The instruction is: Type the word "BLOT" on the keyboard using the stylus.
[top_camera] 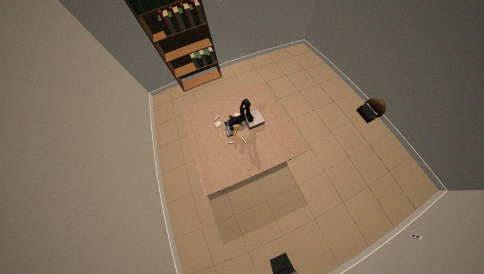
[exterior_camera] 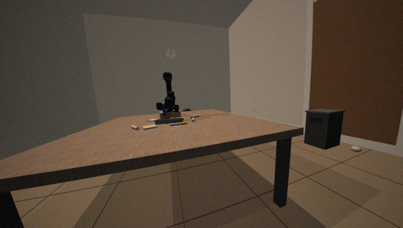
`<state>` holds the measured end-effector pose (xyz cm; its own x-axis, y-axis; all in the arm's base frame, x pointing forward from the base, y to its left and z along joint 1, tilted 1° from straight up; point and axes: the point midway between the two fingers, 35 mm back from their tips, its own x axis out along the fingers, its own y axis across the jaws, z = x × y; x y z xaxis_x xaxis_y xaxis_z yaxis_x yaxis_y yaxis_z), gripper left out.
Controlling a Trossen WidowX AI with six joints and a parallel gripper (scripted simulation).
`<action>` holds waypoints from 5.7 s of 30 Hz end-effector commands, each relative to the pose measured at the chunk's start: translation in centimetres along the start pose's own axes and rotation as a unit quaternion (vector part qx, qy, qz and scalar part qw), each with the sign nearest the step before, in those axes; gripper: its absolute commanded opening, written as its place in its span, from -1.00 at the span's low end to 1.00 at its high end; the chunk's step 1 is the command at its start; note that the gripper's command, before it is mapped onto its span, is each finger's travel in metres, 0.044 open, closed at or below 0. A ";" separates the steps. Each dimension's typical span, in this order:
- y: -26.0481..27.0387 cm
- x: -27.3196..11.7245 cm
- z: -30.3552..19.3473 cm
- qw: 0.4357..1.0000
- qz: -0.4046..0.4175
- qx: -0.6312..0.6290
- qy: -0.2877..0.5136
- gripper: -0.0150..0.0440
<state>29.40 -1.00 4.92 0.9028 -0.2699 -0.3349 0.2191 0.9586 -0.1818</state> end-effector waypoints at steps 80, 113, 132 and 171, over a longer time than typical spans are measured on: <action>-0.3 -0.6 1.4 1.000 0.001 -0.001 0.001 -0.22; 7.2 -3.7 2.1 0.999 0.036 0.026 0.000 -0.49; 8.6 -3.7 0.6 0.999 0.041 0.029 -0.003 -0.49; 9.0 -3.0 -1.4 0.999 0.041 0.029 -0.002 -0.22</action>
<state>28.15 8.38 3.14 0.9203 -0.1870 -0.3437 0.1606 0.9815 -0.1041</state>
